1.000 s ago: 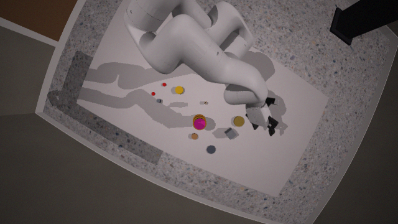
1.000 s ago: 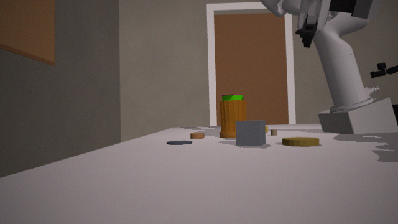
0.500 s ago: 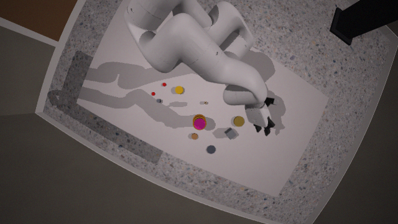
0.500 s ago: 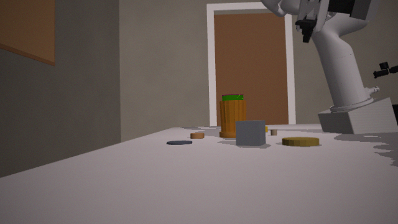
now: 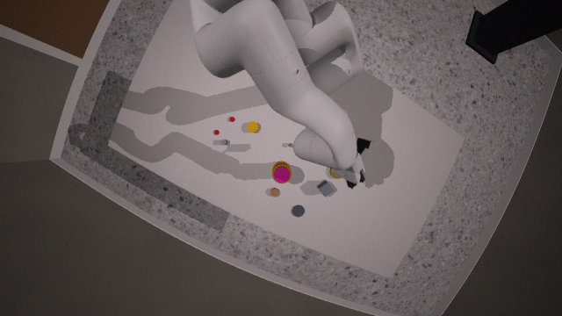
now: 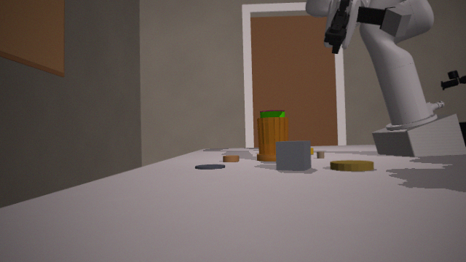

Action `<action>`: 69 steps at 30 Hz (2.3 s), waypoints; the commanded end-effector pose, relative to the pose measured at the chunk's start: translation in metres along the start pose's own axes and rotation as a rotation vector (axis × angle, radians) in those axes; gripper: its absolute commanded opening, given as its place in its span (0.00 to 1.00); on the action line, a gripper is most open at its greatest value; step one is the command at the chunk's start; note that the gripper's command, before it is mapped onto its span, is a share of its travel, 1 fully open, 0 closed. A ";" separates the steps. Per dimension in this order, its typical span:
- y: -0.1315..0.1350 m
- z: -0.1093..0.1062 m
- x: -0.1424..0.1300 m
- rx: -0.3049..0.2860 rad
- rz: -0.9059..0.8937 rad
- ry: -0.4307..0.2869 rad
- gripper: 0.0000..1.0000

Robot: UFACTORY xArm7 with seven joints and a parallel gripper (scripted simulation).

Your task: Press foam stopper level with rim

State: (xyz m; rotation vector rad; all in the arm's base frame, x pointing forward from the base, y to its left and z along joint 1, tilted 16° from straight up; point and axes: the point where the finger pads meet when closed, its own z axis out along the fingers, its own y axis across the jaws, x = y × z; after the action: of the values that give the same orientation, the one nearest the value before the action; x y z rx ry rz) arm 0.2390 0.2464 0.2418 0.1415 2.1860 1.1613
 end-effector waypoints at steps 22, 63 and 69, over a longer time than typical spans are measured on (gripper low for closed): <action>-0.167 -0.061 -0.121 0.773 -0.155 0.360 0.00; -0.190 -0.070 -0.138 0.880 -0.178 0.408 0.00; -0.190 -0.070 -0.138 0.880 -0.178 0.408 0.00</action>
State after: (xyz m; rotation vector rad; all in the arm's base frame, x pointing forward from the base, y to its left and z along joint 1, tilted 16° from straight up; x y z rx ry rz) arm 0.3428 0.0307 0.1891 0.0782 2.8657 0.0594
